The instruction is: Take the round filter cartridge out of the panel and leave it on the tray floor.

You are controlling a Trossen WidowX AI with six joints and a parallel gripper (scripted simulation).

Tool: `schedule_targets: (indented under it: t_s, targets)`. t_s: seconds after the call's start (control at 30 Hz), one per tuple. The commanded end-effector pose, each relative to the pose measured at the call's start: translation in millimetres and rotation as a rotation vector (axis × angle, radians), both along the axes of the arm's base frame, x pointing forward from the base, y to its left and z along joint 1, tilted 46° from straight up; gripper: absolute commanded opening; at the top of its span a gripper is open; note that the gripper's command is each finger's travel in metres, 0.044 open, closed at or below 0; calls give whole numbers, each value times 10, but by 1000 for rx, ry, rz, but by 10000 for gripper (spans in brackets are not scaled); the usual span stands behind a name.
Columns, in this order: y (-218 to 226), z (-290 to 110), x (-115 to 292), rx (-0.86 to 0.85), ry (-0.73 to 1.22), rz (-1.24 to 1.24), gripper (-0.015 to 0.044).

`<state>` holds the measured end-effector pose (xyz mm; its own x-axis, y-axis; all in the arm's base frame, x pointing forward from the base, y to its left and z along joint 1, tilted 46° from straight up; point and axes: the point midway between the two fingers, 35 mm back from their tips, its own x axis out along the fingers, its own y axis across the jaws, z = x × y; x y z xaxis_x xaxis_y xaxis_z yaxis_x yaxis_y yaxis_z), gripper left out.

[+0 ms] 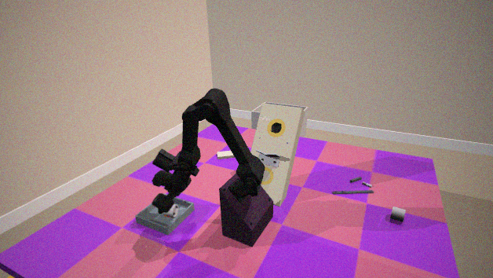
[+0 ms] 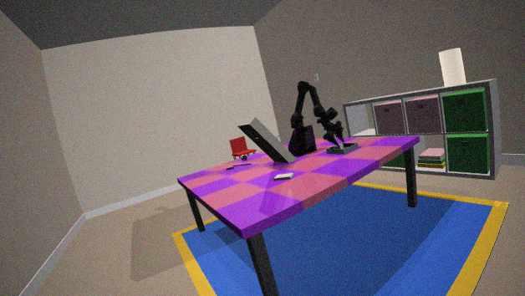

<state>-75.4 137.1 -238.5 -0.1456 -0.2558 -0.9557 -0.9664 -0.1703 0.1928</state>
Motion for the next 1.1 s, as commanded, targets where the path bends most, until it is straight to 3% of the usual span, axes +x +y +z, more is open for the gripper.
schedule_targets:
  t_s: [0.0,0.23,1.07]
  targets:
    - [64,44,-5,2,0,0,440]
    - [501,499,15,2,-1,0,440]
    - [418,394,0,1,4,-5,440]
